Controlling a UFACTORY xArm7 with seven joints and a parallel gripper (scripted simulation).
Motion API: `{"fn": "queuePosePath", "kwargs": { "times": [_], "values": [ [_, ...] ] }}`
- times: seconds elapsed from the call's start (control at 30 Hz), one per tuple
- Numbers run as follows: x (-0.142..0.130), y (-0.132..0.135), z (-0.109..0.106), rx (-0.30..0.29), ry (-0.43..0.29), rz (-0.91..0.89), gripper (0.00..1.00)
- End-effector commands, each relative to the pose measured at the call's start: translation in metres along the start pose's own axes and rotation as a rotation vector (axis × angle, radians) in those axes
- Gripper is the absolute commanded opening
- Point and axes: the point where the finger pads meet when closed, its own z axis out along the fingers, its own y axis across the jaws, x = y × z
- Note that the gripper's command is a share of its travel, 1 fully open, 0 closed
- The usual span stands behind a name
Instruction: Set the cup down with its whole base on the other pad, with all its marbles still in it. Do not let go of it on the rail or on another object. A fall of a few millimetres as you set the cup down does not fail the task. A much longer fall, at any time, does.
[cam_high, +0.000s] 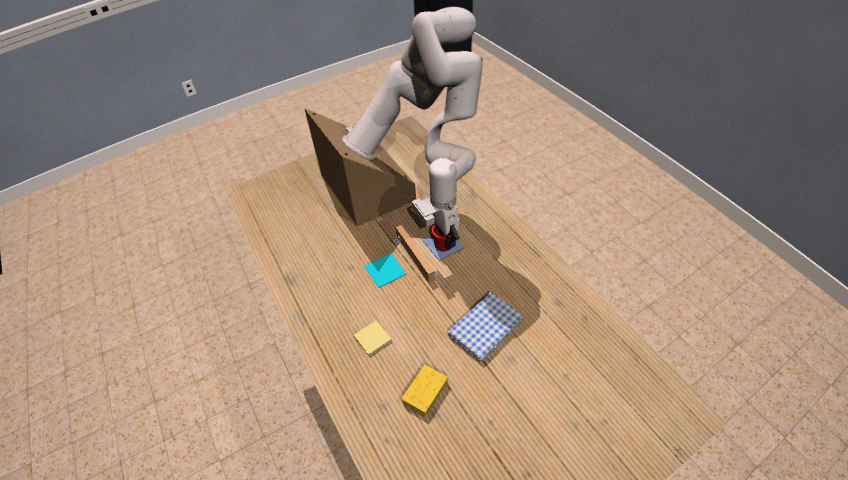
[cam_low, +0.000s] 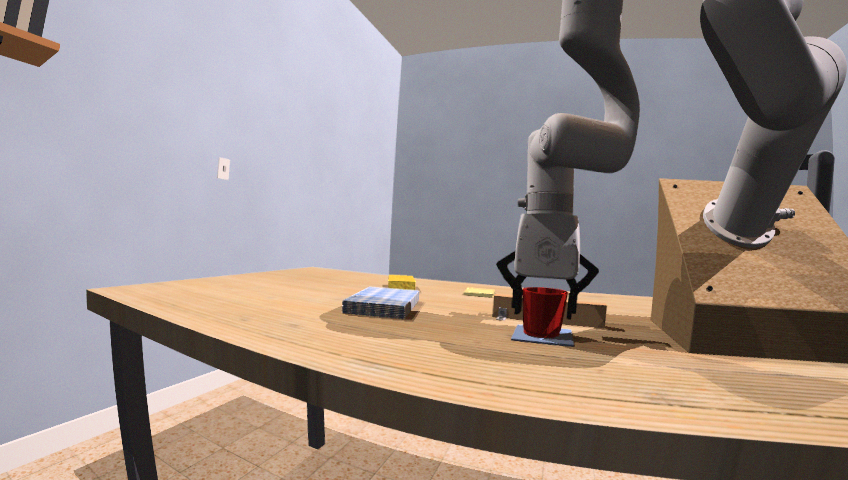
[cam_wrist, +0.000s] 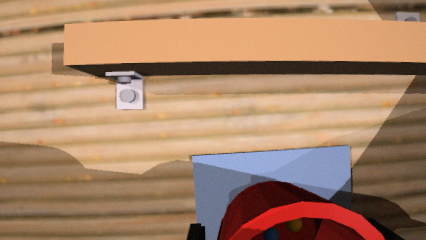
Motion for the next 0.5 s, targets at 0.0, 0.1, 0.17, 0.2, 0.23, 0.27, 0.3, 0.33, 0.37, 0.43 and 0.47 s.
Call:
{"fn": "queuePosePath", "kwargs": {
  "times": [0.0, 0.1, 0.17, 0.2, 0.23, 0.27, 0.3, 0.33, 0.37, 0.43, 0.47],
  "values": [
    [0.0007, -0.0013, -0.0009, 0.003, 0.001, 0.001, 0.89],
    [0.0007, -0.0013, -0.0009, 0.003, 0.001, 0.001, 0.89],
    [0.0007, -0.0013, -0.0009, 0.003, 0.001, 0.001, 0.89],
    [0.0007, -0.0013, -0.0009, 0.003, 0.001, 0.001, 0.88],
    [0.0007, -0.0013, -0.0009, 0.003, 0.001, 0.001, 0.88],
    [0.0007, -0.0013, -0.0009, 0.003, 0.001, 0.001, 0.88],
    [0.0007, -0.0013, -0.0009, 0.003, 0.001, 0.001, 0.87],
    [0.0007, -0.0013, -0.0009, 0.003, 0.001, 0.001, 0.87],
    [0.0007, -0.0013, -0.0009, 0.003, 0.001, 0.001, 0.87],
    [0.0007, -0.0013, -0.0009, 0.003, 0.001, 0.001, 0.87],
    [0.0007, -0.0013, -0.0009, 0.003, 0.001, 0.001, 0.87]
  ]
}}
